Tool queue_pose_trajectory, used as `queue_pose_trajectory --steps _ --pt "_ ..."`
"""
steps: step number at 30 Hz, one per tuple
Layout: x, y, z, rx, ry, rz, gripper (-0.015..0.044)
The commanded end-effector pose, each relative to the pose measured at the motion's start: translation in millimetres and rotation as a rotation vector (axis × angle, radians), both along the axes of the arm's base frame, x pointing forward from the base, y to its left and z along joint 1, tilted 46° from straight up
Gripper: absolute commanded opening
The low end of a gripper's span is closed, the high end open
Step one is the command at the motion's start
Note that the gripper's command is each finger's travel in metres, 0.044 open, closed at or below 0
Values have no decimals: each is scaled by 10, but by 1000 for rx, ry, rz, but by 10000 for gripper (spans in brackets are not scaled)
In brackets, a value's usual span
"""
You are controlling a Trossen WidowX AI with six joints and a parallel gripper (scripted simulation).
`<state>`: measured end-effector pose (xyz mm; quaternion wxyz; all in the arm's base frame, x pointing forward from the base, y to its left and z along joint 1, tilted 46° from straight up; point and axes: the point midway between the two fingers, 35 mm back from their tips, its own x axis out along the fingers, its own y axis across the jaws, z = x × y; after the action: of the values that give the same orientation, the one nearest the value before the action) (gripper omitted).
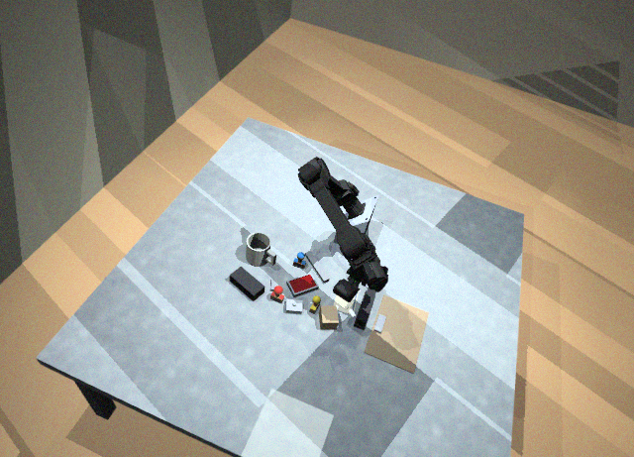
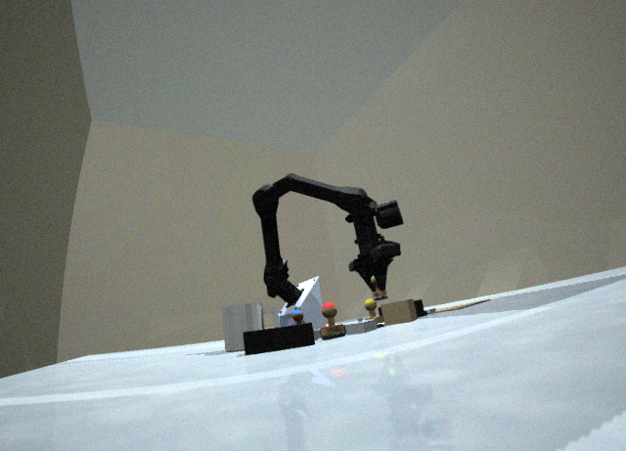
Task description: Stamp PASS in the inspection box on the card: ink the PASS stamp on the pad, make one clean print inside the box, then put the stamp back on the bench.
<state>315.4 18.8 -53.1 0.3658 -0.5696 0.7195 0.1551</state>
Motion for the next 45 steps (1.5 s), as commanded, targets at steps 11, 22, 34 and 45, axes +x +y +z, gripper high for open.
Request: queue_pose_trajectory --steps 11,22,34,45 --pt "-12 -75 -71 -3 7 7 0" --pt "-16 -128 -122 -3 7 7 0" --pt "-23 -186 -177 -4 7 8 0" --pt "-32 -240 -227 -5 7 8 0"
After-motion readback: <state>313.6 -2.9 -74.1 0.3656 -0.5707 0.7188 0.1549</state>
